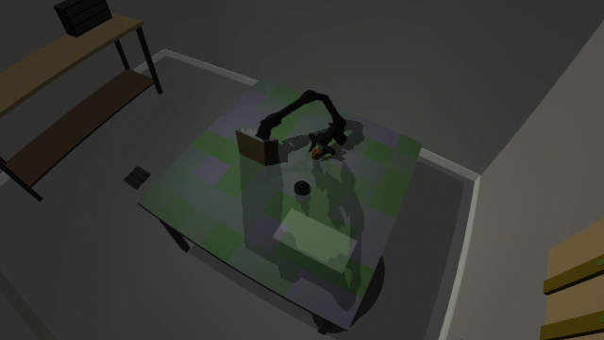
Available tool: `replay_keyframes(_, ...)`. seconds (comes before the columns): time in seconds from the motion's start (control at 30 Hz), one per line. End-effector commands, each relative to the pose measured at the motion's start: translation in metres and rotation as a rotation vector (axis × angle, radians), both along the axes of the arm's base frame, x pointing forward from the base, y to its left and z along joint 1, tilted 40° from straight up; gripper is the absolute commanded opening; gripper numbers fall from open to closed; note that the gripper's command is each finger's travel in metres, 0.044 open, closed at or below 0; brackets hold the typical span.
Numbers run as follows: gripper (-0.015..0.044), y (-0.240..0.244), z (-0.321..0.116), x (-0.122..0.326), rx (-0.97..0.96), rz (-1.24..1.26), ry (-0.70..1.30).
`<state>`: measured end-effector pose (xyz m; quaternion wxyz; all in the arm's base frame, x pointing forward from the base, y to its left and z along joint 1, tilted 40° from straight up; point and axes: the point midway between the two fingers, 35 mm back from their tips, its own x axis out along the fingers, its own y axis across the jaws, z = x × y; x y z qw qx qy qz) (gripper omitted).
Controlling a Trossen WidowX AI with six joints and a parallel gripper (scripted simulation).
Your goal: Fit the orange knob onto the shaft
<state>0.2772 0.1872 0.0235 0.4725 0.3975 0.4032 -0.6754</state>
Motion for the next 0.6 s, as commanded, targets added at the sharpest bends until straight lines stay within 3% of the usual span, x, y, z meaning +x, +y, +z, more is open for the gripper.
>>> replay_keyframes(0.0,0.0339,0.000,0.000,0.000,-0.002,0.001,0.000)
replay_keyframes(0.13,0.0440,0.000,0.000,0.000,-0.002,0.001,0.000)
replay_keyframes(0.43,0.0440,-0.002,0.003,0.000,-0.002,0.001,0.000)
replay_keyframes(0.57,0.0440,-0.043,0.051,0.000,-0.002,0.000,-0.001)
